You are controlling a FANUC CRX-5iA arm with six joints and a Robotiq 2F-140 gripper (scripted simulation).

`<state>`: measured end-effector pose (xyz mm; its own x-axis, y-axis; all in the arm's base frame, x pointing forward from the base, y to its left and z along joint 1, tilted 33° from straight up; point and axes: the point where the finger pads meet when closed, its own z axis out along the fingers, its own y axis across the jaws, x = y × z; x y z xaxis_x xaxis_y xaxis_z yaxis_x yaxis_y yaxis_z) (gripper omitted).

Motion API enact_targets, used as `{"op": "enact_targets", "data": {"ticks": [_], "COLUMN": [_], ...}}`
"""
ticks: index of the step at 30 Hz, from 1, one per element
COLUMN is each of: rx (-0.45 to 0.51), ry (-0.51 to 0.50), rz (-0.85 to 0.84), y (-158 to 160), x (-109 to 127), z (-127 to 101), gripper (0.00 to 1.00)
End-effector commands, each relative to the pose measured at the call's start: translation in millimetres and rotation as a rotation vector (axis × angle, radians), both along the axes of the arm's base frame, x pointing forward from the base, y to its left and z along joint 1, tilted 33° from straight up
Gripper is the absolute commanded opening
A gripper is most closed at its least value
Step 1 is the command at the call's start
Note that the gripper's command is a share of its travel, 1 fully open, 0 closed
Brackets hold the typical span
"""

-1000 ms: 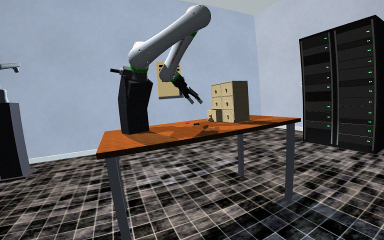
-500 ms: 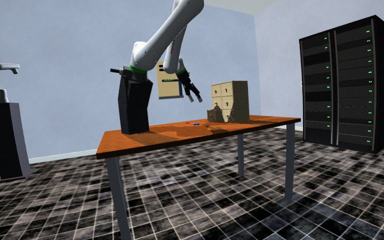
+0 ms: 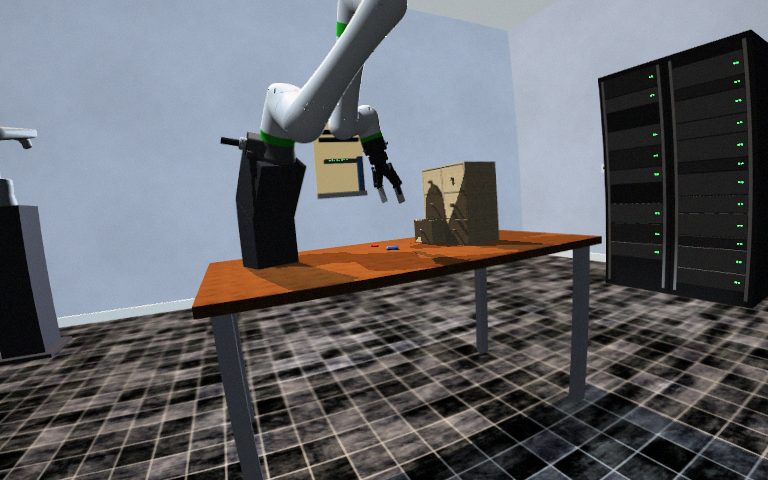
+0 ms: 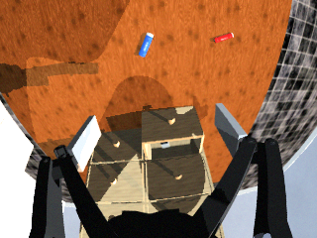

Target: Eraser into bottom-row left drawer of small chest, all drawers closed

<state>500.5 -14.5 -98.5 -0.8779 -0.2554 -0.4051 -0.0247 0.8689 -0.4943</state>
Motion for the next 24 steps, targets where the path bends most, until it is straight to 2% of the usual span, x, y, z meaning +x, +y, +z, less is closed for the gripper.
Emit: {"op": "enact_targets", "data": {"ticks": [1,14,24], "rx": [-0.042,-0.043,-0.044], "ry": [0.096,0.207,0.244], "rz": [-0.069,-0.134,-0.156], "y": [-1.0,2.3,3.2], "x": [1.8,0.2,0.0], "z": [3.2,7.9,9.6], "gripper": [1.00,1.00,1.00]}}
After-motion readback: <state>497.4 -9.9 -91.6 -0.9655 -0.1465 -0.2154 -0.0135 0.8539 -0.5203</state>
